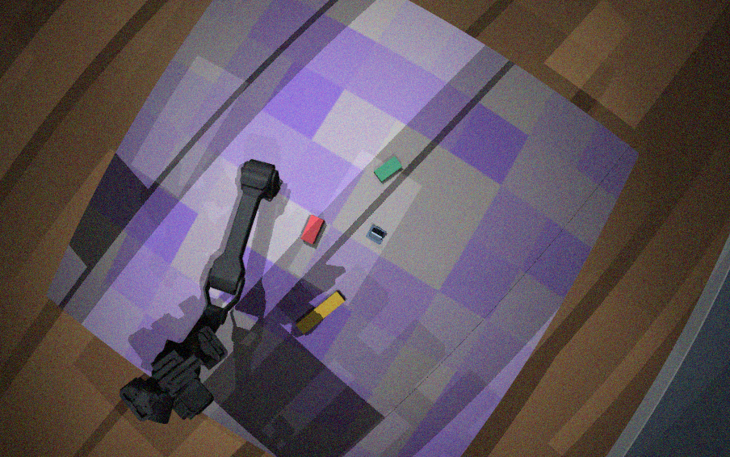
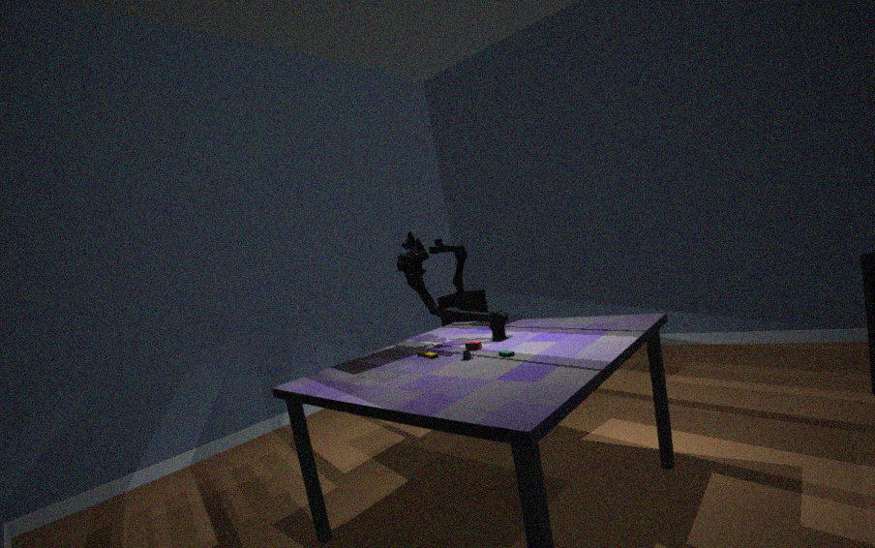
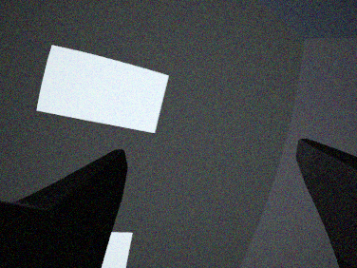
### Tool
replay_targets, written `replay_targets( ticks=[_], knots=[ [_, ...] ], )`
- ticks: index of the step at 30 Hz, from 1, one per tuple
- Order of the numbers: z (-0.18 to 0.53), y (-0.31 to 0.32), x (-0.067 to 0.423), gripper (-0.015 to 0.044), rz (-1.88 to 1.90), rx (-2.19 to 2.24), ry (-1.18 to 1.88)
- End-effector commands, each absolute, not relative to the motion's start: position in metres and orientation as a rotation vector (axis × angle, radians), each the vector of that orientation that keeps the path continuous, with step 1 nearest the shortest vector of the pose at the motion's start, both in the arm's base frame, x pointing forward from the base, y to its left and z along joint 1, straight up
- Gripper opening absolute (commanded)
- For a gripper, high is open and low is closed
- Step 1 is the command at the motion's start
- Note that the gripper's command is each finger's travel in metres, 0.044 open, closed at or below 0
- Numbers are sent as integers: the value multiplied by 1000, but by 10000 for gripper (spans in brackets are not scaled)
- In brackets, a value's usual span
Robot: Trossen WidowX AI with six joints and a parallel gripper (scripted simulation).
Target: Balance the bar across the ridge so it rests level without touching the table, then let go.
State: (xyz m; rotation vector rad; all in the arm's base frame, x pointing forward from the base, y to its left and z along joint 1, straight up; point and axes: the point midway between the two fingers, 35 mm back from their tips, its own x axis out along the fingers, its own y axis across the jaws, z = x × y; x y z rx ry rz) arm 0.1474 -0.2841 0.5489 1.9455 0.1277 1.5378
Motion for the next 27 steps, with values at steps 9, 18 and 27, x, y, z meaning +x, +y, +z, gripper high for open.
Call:
replay_targets(
  ticks=[9,18,27],
  knots=[
    [570,-251,115,315,1470,1733,42],
    [591,-185,85,315,1431,1419,-13],
    [600,-109,68,315,1330,1165,15]
  ],
)
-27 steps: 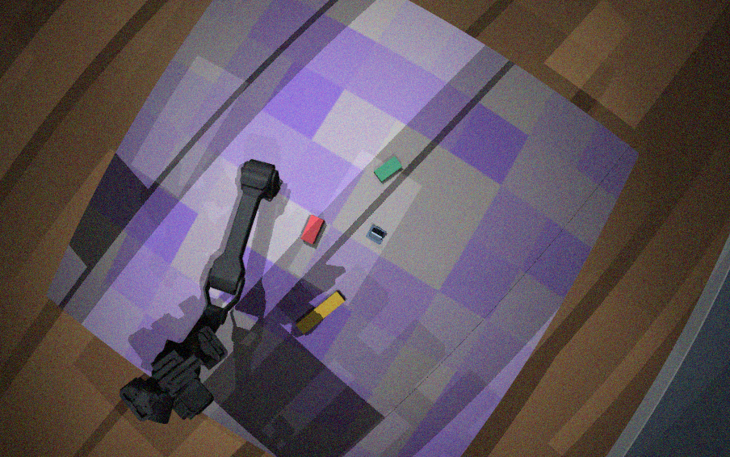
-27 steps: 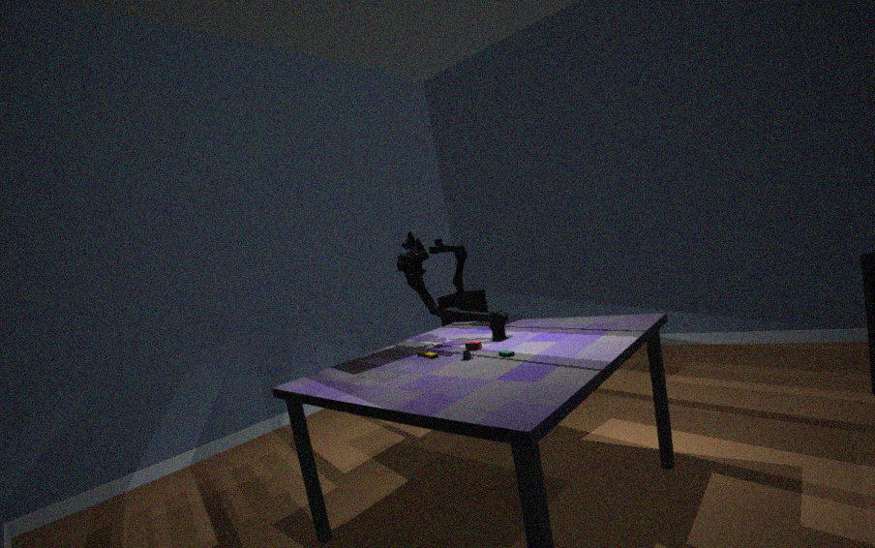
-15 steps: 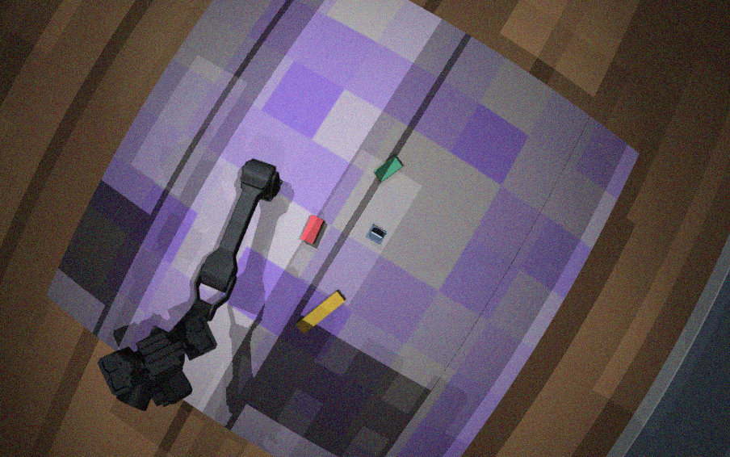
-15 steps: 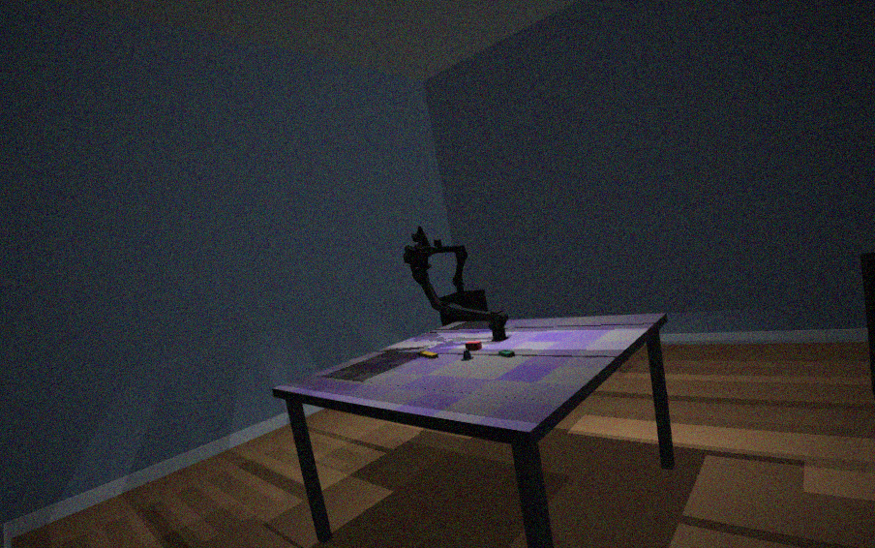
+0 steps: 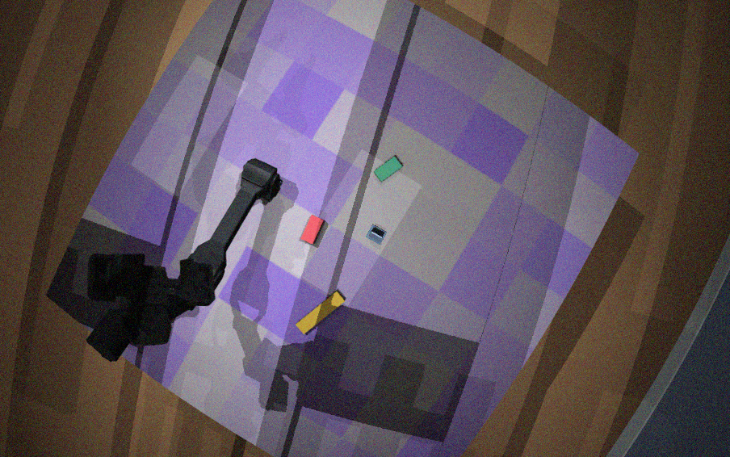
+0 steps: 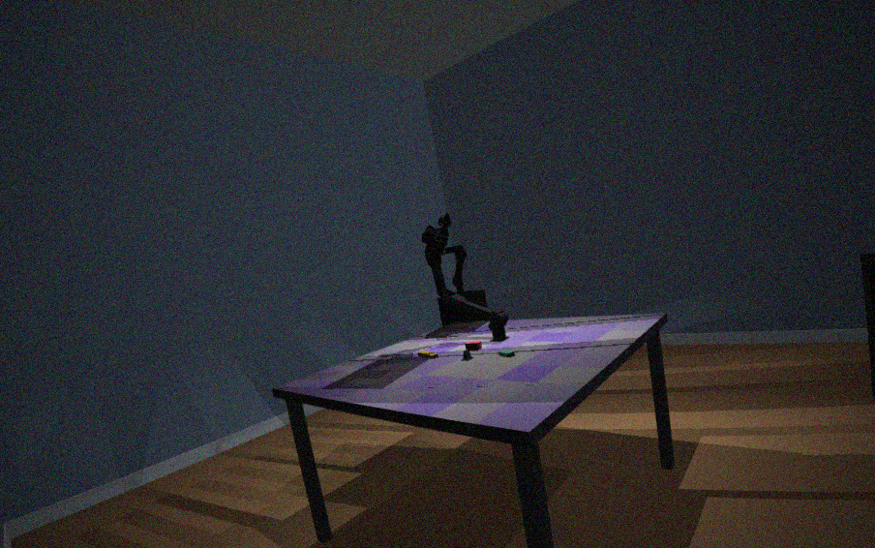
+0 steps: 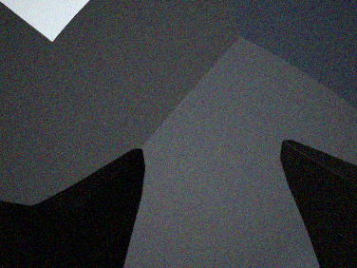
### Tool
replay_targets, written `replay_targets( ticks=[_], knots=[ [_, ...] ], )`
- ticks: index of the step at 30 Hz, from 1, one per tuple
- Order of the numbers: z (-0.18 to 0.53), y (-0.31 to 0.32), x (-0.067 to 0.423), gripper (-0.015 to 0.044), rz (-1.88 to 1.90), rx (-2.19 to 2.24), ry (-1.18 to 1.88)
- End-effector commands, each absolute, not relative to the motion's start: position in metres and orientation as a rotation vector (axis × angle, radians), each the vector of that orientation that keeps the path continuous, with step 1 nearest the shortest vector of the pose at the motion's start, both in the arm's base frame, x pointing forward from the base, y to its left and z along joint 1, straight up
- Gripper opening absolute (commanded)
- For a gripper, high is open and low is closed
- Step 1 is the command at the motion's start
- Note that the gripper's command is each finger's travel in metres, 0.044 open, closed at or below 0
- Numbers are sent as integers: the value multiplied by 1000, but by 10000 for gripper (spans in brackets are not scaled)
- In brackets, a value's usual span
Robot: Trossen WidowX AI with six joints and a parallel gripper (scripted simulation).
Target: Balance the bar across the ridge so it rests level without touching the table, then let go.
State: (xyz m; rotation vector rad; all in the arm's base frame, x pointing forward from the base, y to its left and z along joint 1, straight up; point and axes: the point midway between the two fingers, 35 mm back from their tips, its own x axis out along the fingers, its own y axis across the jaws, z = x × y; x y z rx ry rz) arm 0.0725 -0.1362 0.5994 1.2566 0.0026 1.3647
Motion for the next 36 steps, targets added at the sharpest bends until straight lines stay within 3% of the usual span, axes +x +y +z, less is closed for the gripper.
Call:
replay_targets(
  ticks=[1,20,36],
  knots=[
    [601,-104,66,315,1318,1141,7],
    [593,-7,55,315,1082,723,-49],
    [573,64,81,315,851,299,-79]
  ],
)
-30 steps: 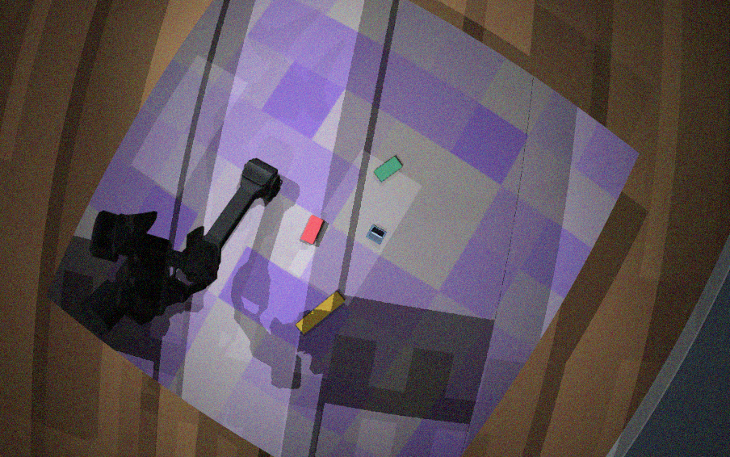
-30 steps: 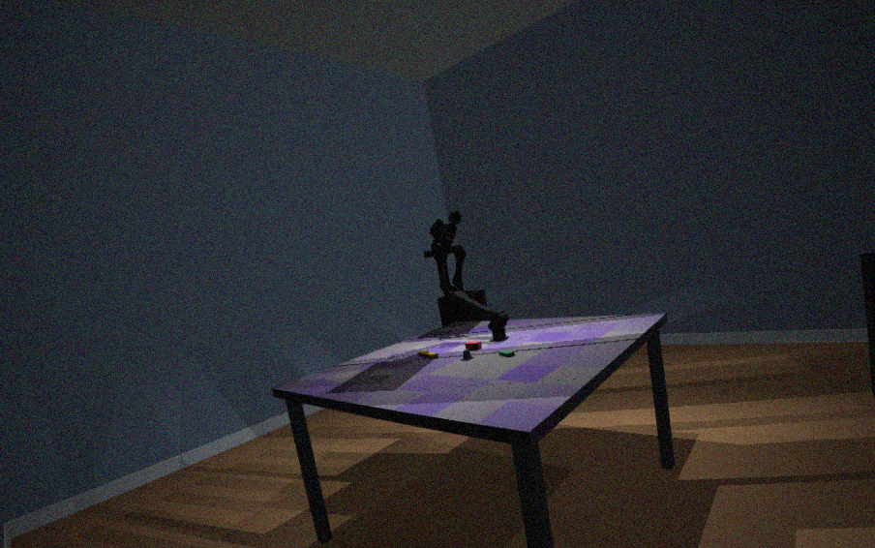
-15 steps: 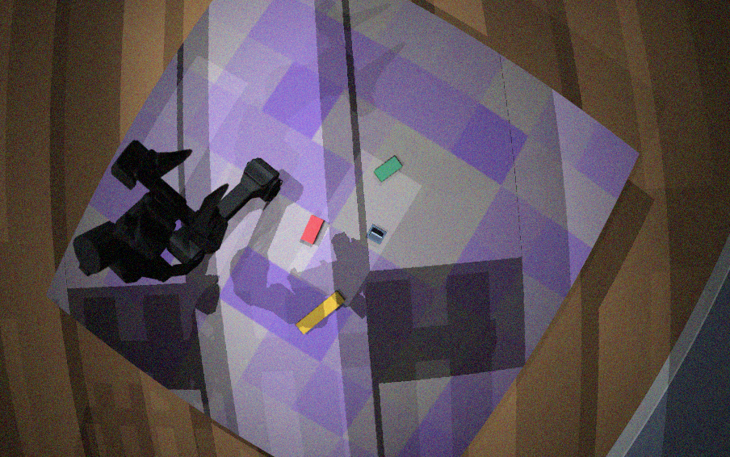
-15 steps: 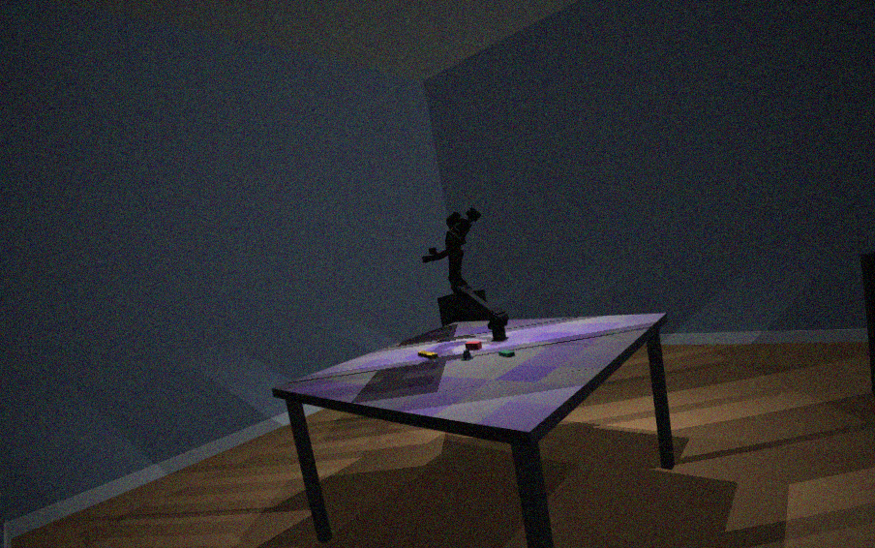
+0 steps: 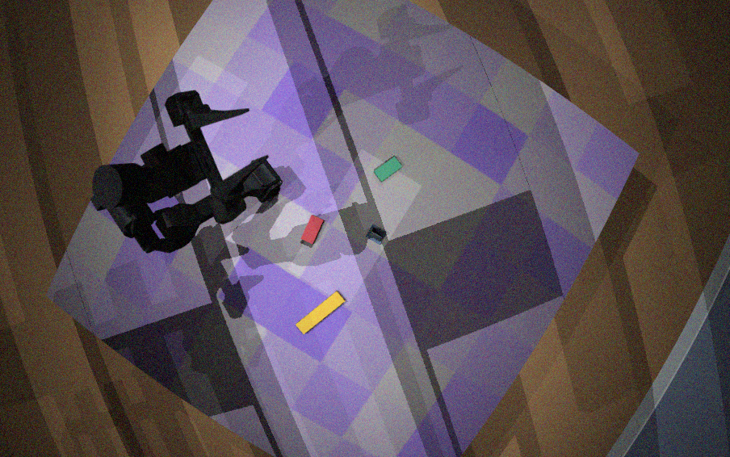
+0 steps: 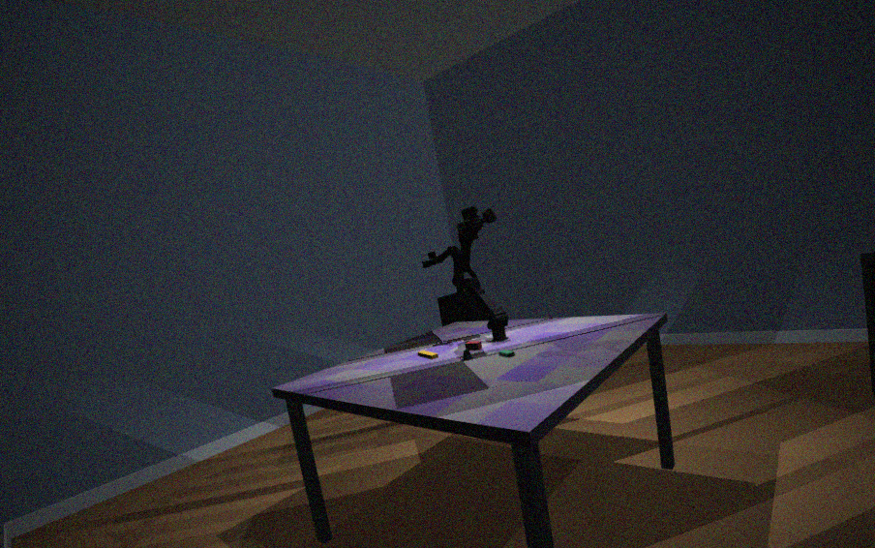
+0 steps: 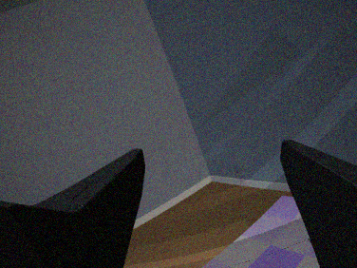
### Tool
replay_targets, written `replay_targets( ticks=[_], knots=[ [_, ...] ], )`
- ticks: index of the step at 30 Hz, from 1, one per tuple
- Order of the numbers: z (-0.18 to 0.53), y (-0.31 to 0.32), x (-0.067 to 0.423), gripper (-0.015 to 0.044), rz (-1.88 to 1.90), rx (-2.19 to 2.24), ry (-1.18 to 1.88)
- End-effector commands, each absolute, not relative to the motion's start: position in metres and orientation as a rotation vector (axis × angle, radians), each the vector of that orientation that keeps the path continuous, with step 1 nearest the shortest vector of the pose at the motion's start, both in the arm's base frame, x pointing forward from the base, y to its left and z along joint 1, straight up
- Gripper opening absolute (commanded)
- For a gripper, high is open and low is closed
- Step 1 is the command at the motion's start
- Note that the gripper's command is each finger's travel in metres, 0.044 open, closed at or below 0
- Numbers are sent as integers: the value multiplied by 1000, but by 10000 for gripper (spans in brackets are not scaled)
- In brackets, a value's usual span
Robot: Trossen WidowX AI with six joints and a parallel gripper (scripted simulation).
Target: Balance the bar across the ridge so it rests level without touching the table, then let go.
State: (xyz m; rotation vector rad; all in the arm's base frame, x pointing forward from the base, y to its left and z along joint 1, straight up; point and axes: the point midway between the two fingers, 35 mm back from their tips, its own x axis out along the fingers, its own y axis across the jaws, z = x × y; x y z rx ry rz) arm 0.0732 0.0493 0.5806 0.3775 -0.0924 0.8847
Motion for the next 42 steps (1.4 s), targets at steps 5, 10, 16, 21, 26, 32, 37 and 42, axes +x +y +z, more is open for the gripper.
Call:
replay_targets(
  ticks=[5,10,16,21,26,32,37,42],
  knots=[
    [563,82,95,315,782,181,-60],
    [552,97,112,315,717,59,-37],
    [537,111,135,315,645,-87,0],
    [522,119,156,315,588,-203,40],
    [507,124,178,315,537,-315,87],
    [487,127,205,315,492,-447,144],
    [470,126,227,315,461,-554,197],
    [450,120,250,315,431,-654,269]
  ],
)
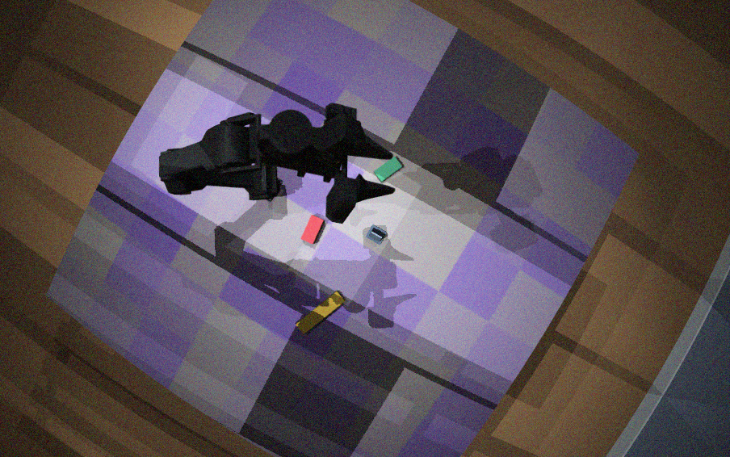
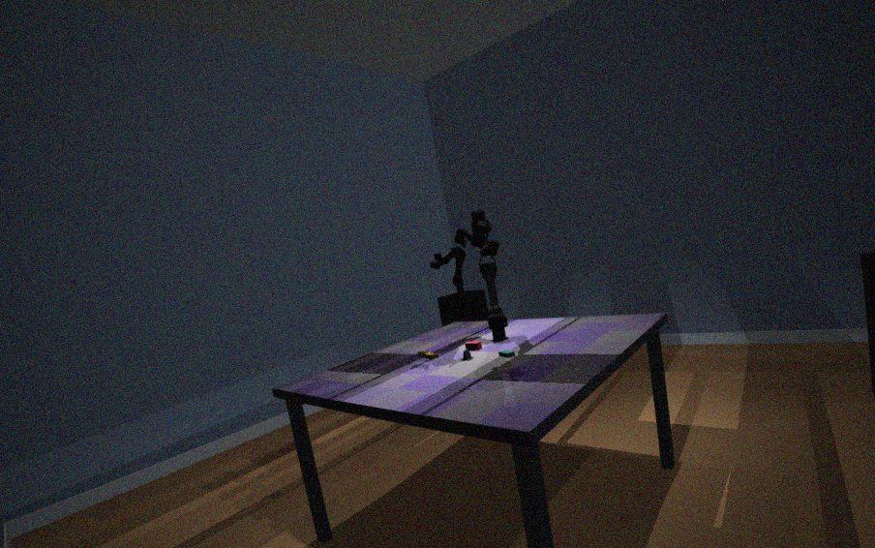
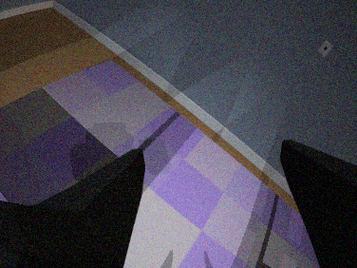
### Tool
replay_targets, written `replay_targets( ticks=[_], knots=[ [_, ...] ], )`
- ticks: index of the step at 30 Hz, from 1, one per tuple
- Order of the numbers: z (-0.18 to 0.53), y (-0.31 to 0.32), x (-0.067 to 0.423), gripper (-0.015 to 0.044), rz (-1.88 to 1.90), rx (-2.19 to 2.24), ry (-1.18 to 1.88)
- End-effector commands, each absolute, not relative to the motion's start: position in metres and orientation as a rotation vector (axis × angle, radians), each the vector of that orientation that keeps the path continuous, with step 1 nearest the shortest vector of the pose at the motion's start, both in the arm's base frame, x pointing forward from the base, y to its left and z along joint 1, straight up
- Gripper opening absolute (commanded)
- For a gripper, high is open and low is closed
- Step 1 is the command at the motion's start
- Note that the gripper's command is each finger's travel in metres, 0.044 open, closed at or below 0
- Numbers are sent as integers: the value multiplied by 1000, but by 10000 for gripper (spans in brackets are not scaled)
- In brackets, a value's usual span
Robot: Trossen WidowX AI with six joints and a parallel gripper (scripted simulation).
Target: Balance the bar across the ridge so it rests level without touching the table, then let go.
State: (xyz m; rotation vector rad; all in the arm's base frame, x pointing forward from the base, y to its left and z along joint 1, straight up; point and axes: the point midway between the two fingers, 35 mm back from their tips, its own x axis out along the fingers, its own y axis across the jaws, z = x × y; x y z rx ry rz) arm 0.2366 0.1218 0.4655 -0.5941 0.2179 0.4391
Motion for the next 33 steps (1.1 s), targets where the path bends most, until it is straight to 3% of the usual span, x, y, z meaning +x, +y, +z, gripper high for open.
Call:
replay_targets(
  ticks=[1,33],
  knots=[
    [446,118,254,315,426,-673,284],
    [313,7,353,315,391,-1054,804]
  ],
)
